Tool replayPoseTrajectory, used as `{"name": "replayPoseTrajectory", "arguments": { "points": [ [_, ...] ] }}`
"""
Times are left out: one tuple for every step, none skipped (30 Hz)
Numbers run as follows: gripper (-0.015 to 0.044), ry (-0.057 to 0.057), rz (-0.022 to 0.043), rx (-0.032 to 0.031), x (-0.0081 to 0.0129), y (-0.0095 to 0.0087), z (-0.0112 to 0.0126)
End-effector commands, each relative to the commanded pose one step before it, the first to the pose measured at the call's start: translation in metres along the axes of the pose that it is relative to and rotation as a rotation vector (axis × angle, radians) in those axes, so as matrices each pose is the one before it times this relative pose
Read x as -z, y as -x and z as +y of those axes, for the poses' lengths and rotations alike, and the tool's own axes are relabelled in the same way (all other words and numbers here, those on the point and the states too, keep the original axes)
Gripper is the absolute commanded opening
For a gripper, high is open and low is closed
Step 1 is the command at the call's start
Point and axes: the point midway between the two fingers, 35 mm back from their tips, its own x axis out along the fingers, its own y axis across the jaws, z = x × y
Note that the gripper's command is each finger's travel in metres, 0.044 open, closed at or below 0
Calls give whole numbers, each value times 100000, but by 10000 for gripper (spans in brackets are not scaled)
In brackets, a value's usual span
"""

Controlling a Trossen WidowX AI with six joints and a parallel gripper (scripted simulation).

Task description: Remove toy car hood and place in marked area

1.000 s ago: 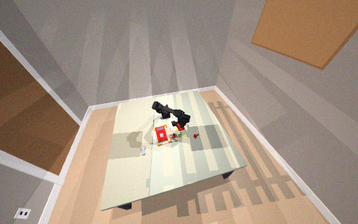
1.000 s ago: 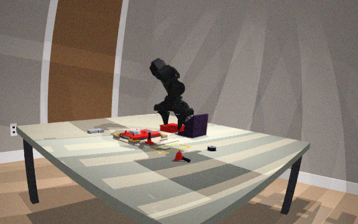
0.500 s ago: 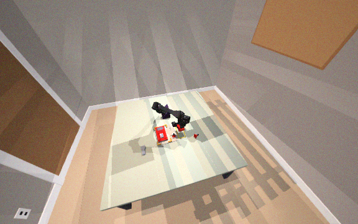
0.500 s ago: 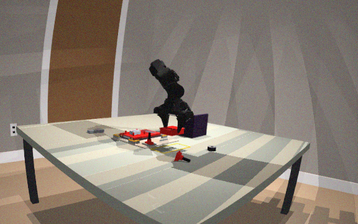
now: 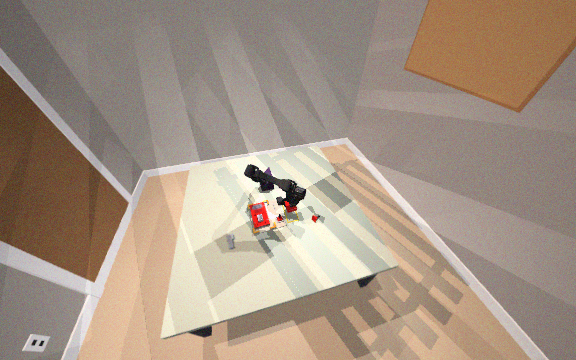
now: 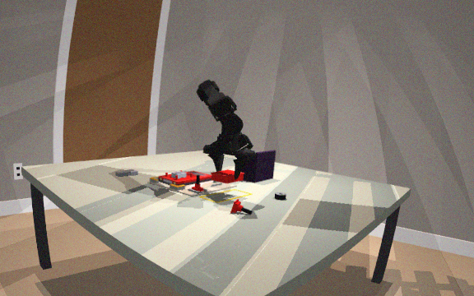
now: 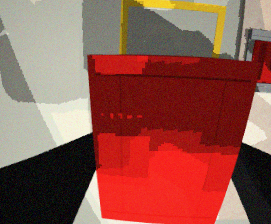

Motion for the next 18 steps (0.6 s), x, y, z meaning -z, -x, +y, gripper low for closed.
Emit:
{"name": "replayPoseTrajectory", "arguments": {
  "points": [
    [0,681,16,735,151,-495,-75],
    [0,-1,-1,4,2,-83,-2],
    [0,-1,-1,5,3,-83,-3],
    [0,-1,-1,5,3,-83,-3],
    [0,-1,-1,5,3,-83,-3],
    [0,-1,-1,5,3,-83,-3],
    [0,-1,-1,5,3,-83,-3],
    [0,-1,-1,5,4,-83,-3],
    [0,-1,-1,5,4,-83,-3],
    [0,-1,-1,6,4,-83,-3],
    [0,-1,-1,6,4,-83,-4],
    [0,-1,0,6,5,-83,-4],
    [0,-1,0,6,5,-83,-4],
    [0,-1,0,6,5,-83,-4],
    [0,-1,0,6,5,-83,-4],
    [0,-1,0,7,5,-82,-4],
    [0,-1,0,7,6,-82,-4],
    [0,-2,0,7,6,-82,-4]
  ]
}}
